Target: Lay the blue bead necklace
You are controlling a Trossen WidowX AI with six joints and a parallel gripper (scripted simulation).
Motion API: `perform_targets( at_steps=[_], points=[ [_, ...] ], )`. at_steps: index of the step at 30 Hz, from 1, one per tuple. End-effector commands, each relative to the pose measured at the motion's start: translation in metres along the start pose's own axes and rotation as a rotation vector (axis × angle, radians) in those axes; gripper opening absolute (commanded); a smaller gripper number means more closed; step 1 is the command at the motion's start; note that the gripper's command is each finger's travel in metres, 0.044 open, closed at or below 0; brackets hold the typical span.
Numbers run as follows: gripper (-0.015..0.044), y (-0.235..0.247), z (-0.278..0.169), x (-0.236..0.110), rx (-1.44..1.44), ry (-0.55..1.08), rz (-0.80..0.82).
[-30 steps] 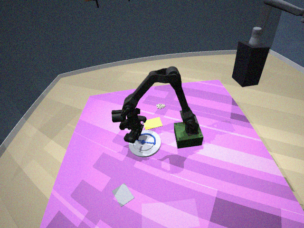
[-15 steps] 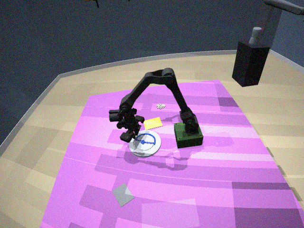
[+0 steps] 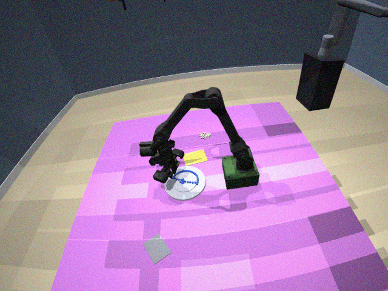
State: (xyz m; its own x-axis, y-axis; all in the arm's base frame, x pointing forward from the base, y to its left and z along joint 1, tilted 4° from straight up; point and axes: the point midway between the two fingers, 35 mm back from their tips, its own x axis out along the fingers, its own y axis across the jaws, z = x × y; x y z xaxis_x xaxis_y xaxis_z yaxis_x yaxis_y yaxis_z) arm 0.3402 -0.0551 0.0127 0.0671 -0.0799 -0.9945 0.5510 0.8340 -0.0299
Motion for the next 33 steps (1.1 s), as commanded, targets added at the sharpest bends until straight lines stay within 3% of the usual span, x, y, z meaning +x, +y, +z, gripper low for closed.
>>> perform_targets(
  at_steps=[1,16,21,33],
  points=[
    [0.0120,-0.002,-0.004,0.011,0.002,0.016,-0.006],
    [0.0120,-0.002,-0.005,0.022,0.005,0.020,-0.007],
    [0.0000,-0.002,-0.004,0.019,0.003,0.014,-0.007],
    [0.0000,-0.002,-0.004,0.019,0.003,0.014,-0.007]
  ],
)
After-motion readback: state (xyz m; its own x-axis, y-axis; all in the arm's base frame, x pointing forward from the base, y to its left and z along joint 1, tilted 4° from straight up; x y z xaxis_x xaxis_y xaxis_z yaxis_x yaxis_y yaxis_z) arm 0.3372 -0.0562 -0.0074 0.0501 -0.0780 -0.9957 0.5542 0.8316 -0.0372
